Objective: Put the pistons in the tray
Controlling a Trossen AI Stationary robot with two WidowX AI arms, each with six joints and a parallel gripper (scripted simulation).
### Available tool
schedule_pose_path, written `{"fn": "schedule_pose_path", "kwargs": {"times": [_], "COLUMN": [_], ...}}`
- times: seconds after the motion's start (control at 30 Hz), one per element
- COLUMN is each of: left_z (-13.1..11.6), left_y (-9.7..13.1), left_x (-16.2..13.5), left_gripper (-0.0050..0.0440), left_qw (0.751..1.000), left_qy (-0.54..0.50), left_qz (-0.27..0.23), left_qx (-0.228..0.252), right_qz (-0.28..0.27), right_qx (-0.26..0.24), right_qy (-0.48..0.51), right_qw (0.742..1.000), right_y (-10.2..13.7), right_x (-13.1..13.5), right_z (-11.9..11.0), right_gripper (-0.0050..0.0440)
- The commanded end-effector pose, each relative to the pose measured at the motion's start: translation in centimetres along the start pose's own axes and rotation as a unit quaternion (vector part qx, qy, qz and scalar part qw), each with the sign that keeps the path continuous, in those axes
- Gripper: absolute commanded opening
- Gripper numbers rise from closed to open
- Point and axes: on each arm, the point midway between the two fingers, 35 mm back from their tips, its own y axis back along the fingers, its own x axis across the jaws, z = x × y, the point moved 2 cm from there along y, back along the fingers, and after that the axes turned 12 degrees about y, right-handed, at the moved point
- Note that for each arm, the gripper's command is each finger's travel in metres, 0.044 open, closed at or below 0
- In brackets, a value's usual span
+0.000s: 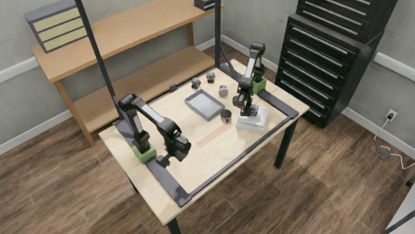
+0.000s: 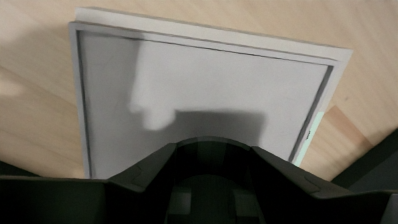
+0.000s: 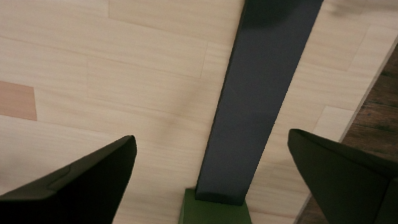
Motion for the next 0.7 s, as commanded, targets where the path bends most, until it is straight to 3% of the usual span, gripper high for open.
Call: {"fn": "schedule_pose_path", "kwargs": {"times": [0.0, 0.67], "left_z": [-0.5, -1.1], "left_y": [2.6, 5.6], "left_x": [0.6, 0.1], "left_gripper": [0.0158, 0.0158], "left_qw": [0.999, 0.999], "left_qy": [0.005, 0.005], "left_qz": [0.031, 0.031], "left_qx": [-0.009, -0.009], "right_qz": [-0.002, -0.002], "right_qx": [-0.016, -0.016], "right_qy": [0.003, 0.003], "right_qw": [1.0, 1.0], "right_y": [0.8, 0.8], "right_x": [0.0, 0.0], "right_z": [0.5, 0.5], "right_gripper": [0.04, 0.04]}}
